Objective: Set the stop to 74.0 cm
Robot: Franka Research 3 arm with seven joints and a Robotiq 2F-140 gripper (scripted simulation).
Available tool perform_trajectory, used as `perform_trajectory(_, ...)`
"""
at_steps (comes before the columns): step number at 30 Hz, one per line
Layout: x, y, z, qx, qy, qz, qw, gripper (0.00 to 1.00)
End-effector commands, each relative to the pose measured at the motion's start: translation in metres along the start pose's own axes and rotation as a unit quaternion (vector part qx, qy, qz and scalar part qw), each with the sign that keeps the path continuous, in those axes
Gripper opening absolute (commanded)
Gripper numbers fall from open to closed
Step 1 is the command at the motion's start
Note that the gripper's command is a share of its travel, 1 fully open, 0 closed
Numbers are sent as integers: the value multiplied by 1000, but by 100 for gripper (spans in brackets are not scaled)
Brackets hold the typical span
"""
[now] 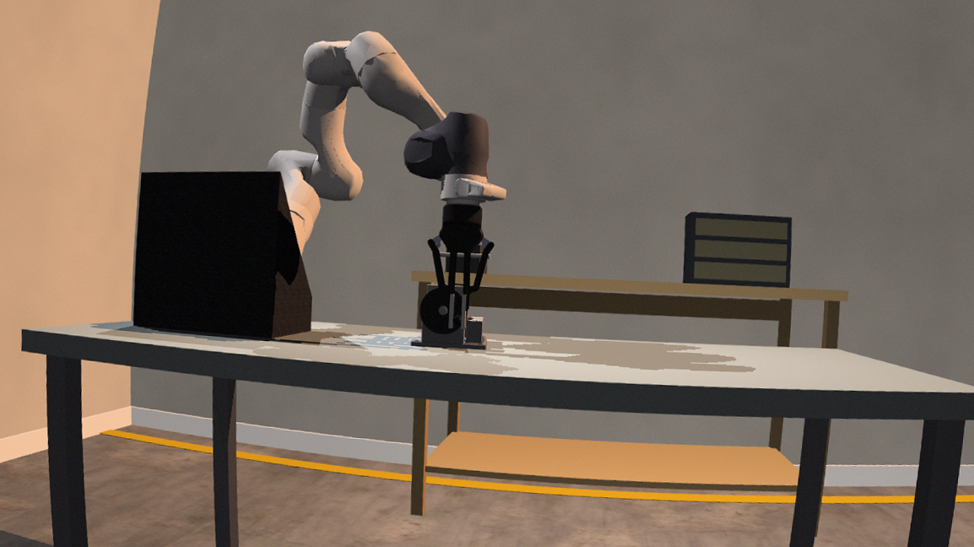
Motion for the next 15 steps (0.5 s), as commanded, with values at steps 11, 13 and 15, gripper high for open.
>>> perform_trajectory(11, 0, 6, -38, 0, -1, 4, 1000, 4)
perform_trajectory(13, 0, 7, -39, 0, -1, 4, 1000, 4)
perform_trajectory(15, 0, 11, -42, 0, -1, 4, 1000, 4)
Point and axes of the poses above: the point where the finger pads meet when closed, its own z axis out along the fingers, its own y axis across the jaws, x = y × z, the point moved 7 cm from there along -z, back along the fingers
